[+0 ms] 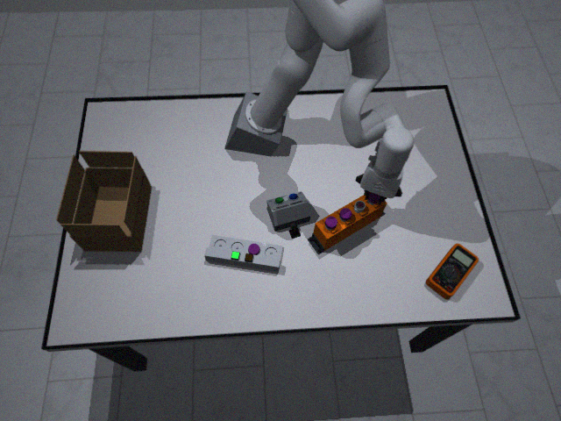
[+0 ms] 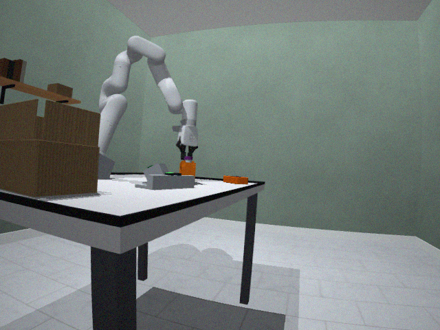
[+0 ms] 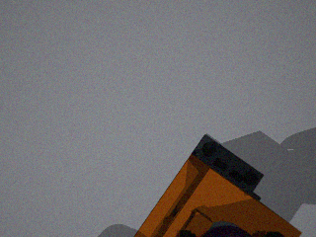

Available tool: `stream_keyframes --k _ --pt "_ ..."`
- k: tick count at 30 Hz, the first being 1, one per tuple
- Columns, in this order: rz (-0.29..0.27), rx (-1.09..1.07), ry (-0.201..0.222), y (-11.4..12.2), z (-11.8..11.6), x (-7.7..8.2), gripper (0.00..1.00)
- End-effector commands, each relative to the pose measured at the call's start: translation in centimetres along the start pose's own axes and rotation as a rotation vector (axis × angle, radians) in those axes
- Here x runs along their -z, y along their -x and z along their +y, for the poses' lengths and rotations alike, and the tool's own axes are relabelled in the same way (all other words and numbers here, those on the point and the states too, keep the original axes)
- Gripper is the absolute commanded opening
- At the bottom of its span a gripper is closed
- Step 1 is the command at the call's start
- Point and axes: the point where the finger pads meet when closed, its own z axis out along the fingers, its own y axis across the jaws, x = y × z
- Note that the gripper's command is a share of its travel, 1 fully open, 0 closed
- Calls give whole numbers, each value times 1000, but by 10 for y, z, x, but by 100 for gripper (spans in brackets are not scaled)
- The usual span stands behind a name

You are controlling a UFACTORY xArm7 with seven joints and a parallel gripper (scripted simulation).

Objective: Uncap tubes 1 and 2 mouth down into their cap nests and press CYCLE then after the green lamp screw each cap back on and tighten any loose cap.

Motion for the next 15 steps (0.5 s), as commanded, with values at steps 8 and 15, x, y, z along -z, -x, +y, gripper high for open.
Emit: stream_keyframes --k 8,15 --pt "-11 -499 2 0 2 1 0" --pt "-11 -855 4 0 2 0 0"
